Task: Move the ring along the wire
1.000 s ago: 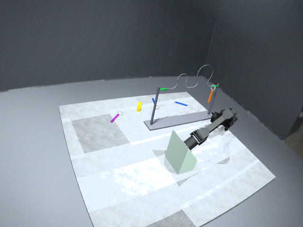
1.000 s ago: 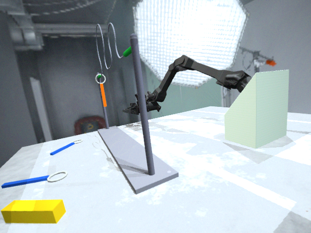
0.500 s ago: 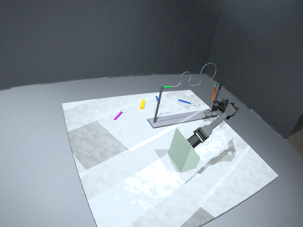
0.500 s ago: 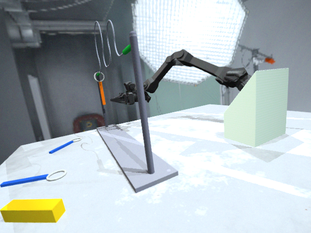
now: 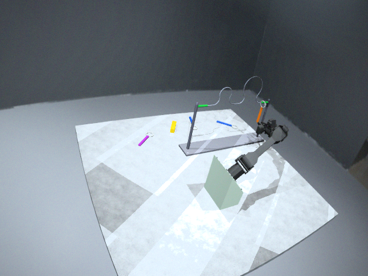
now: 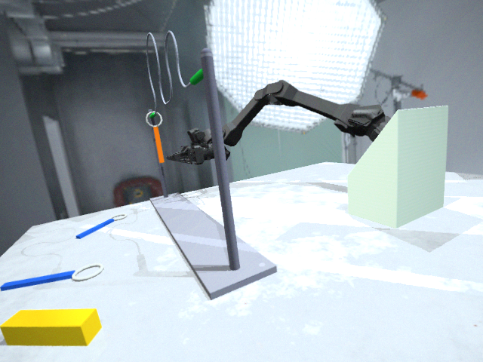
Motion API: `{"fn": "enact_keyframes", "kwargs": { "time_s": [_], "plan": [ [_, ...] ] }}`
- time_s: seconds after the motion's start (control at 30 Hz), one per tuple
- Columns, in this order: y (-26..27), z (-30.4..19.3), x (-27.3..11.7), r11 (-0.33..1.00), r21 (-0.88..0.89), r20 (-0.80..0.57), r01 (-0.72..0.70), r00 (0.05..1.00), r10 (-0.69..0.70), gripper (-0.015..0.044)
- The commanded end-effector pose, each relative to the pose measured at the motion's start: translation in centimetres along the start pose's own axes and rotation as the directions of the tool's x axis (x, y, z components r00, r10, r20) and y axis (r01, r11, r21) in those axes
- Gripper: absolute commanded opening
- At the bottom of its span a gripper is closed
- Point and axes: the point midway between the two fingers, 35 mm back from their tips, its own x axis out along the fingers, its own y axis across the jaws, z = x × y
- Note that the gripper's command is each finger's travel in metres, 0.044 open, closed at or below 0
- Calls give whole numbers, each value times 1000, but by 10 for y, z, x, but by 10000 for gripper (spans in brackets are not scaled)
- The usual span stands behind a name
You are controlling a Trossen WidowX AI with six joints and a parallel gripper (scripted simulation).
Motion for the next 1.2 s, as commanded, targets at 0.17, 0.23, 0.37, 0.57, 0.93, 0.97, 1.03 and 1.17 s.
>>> {"fn": "enact_keyframes", "kwargs": {
  "time_s": [0.17,0.23,0.37,0.57,0.93,0.97,1.03,1.17],
  "plan": [
    [-4,3,14,1000,-3,3,5,1000,-5,160],
    [-4,3,17,1000,-3,3,6,1000,-6,160],
    [-4,3,24,1000,-3,3,6,1000,-6,160],
    [-4,3,33,1000,-2,4,7,1000,-7,160],
    [-2,4,50,1000,-1,5,8,1000,-8,160],
    [-2,4,52,1000,-1,5,8,1000,-8,160],
    [-2,4,54,1000,-1,5,8,1000,-8,160],
    [-2,4,55,1000,-1,5,8,1000,-8,160]
  ]
}}
